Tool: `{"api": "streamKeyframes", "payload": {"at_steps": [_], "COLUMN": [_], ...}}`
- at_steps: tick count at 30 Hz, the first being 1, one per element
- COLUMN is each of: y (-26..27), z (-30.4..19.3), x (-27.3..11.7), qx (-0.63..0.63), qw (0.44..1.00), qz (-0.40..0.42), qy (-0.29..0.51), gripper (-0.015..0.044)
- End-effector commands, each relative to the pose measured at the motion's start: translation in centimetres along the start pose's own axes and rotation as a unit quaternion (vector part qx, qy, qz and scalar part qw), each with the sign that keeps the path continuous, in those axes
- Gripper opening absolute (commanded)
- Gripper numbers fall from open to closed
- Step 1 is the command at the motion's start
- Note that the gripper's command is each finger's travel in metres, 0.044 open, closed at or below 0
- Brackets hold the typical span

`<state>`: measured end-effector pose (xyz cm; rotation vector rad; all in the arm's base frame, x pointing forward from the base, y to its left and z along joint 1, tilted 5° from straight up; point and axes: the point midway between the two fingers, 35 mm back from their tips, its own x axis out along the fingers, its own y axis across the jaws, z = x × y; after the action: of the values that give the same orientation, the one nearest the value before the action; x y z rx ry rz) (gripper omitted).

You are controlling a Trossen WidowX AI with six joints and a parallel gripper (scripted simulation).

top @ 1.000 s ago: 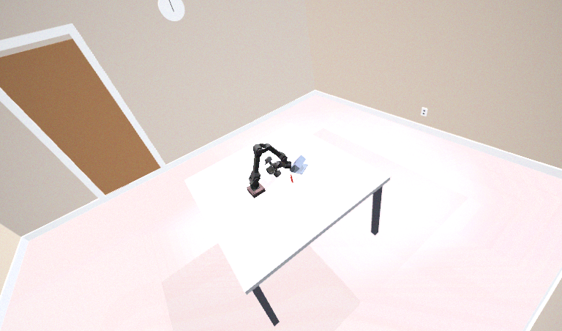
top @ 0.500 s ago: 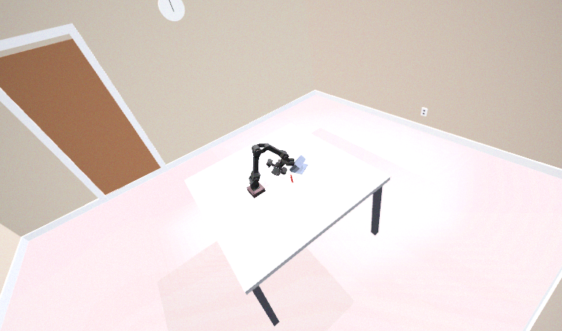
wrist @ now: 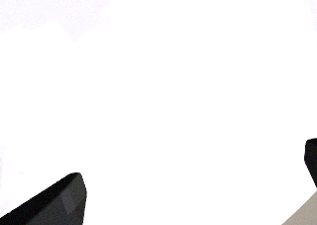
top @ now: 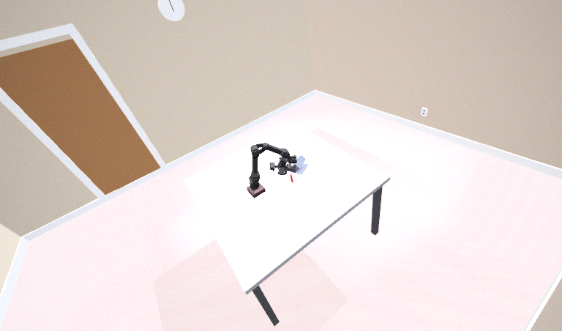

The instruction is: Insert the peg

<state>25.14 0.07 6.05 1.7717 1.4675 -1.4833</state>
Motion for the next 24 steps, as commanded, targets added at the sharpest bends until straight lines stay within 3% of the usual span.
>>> {"api": "streamKeyframes", "payload": {"at_steps": [1,24], "y": [1.1,4.4], "z": [0.7,4.8], "x": [-1.5,-8.7], "qx": [-0.059,-0.301], "qw": [0.997,0.929], "qz": [0.033,0.117], "qy": [-0.024,-0.18], "gripper": [0.044,0.044]}}
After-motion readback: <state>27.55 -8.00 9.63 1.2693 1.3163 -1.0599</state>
